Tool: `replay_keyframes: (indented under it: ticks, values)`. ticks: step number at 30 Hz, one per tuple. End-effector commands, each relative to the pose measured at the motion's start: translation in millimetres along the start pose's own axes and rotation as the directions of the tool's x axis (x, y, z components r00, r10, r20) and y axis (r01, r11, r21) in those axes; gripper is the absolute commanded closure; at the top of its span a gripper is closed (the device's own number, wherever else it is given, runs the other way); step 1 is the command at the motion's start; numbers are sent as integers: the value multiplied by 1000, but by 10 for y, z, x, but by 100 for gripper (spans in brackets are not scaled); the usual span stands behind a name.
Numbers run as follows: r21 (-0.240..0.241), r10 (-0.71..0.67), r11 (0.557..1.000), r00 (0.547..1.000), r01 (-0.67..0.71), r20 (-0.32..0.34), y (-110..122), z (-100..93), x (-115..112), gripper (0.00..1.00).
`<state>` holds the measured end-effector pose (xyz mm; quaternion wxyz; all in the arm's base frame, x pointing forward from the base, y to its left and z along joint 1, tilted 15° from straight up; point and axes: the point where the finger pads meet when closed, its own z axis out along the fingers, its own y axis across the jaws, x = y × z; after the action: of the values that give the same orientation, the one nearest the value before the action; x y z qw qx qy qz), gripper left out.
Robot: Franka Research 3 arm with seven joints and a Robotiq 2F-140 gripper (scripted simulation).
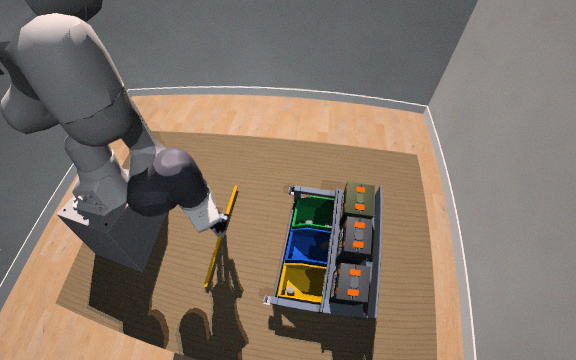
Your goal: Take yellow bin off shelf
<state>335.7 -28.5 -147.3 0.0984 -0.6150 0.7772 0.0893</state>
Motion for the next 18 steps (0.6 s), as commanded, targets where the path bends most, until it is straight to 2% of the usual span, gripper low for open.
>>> replay_keyframes:
  ticks: [1, 7, 18]
  values:
    - [21, 10, 1000, 1000, -10, -1, -60, -8, 4, 100]
    - [10, 12, 1000, 1000, -12, 0, -43, 9, 2, 100]
    - [21, 10, 1000, 1000, -10, -1, -89, 54, 5, 100]
